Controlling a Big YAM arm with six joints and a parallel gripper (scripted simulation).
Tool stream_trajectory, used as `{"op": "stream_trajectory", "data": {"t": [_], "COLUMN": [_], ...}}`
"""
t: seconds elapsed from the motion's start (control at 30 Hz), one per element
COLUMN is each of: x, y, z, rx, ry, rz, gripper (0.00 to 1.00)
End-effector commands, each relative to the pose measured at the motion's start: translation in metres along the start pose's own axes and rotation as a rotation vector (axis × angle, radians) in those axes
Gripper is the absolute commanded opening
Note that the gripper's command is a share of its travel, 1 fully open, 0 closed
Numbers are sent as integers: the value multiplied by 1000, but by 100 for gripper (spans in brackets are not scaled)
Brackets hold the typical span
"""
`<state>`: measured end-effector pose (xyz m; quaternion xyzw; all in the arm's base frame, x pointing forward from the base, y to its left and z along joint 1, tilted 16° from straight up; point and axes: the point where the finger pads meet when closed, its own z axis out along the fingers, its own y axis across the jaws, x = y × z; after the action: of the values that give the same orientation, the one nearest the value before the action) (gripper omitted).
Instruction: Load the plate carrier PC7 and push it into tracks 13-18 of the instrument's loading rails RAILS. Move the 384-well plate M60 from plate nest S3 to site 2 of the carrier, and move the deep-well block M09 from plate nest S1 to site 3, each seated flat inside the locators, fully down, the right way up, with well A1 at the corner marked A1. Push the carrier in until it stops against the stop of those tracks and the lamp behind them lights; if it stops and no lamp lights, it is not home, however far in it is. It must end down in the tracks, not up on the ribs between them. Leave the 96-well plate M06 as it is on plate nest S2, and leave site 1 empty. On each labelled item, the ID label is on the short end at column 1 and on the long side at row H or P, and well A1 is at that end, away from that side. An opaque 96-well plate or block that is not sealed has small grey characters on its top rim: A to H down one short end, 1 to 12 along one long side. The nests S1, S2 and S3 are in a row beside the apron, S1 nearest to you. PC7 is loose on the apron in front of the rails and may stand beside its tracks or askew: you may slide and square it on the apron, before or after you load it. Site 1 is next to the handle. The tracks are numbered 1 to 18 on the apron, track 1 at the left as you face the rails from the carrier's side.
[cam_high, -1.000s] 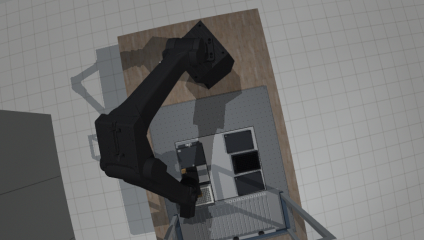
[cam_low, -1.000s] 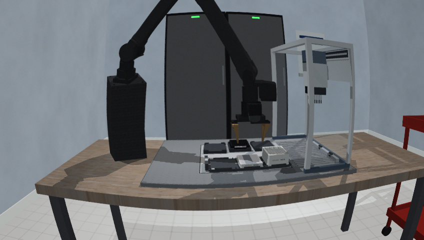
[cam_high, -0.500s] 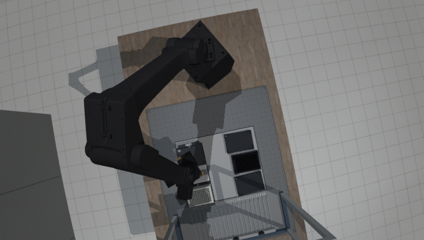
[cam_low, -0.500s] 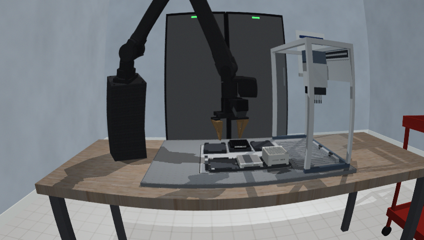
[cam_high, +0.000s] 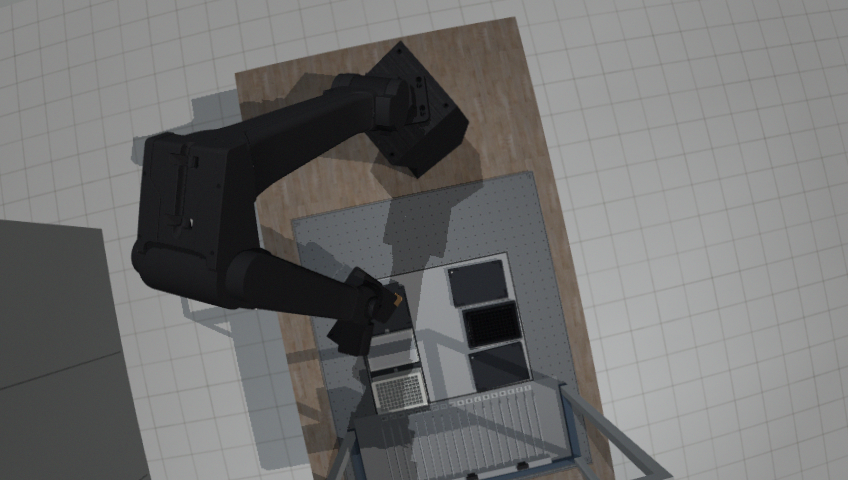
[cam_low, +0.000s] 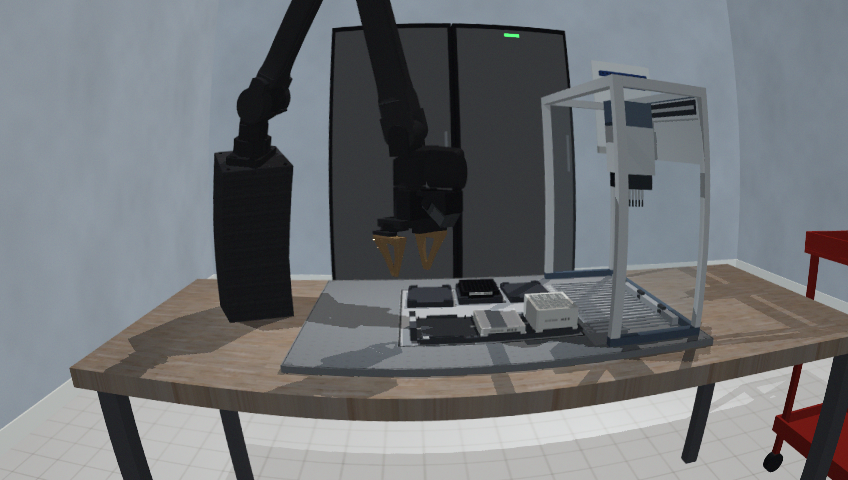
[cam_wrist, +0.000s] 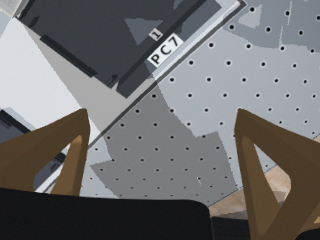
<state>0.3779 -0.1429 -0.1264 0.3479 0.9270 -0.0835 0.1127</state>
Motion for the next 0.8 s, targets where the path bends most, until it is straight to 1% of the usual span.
{"op": "stream_trajectory", "data": {"t": [0.0, 0.1, 0.17, 0.2, 0.23, 0.27, 0.33, 0.4, 0.43, 0.7, 0.77], "x": [-3, 9, 10, 7, 10, 8, 8, 8, 21, 15, 15], "y": [-16, -28, -28, -26, -21, -20, -20, -20, -25, -23, -23], "z": [-11, -13, -12, -6, -5, -8, -8, -8, -7, -8, -8], "rx": [-10, -6, -4, -2, -4, -6, -4, -4, 0, 0, 0], "ry": [-40, -40, -39, -31, -29, -38, -38, -38, -8, -17, -17], "rz": [-148, -248, -315, -350, -395, -430, -497, -497, -535, -801, -824], "gripper": [80, 80, 80, 80, 80, 80, 80, 80, 80, 80, 80]}}
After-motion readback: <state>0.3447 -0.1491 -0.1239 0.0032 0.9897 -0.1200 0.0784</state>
